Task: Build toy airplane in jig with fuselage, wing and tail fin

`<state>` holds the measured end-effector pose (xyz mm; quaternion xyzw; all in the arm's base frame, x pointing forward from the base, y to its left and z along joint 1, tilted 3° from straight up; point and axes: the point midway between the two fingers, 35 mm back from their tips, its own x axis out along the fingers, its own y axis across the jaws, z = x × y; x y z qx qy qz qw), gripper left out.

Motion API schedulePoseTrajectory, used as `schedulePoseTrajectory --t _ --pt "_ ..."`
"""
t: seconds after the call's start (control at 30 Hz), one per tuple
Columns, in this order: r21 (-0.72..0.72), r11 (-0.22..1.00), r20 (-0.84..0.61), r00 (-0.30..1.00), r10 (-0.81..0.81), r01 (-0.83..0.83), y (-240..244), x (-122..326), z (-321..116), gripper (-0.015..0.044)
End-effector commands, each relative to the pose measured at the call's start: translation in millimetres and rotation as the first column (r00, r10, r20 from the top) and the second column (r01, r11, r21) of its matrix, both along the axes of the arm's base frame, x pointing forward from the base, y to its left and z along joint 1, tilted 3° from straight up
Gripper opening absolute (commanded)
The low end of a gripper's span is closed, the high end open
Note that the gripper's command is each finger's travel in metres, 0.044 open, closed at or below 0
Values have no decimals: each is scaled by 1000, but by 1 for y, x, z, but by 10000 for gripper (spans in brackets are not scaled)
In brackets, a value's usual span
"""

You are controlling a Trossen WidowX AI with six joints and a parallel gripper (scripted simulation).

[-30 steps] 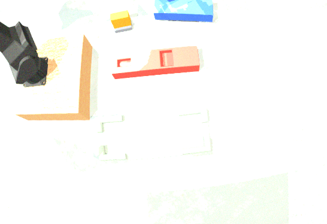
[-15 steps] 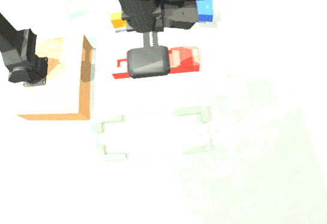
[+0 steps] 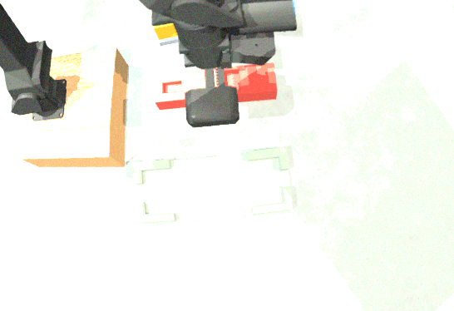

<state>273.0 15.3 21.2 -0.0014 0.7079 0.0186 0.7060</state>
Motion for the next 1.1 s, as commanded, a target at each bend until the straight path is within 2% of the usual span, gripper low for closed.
schedulePoseTrajectory --t 0.0,1.07 --pt "4 1000 -14 1000 2 -2 1 -4 -11 440" --pt "4 1000 -14 1000 2 -2 2 -5 -57 440"
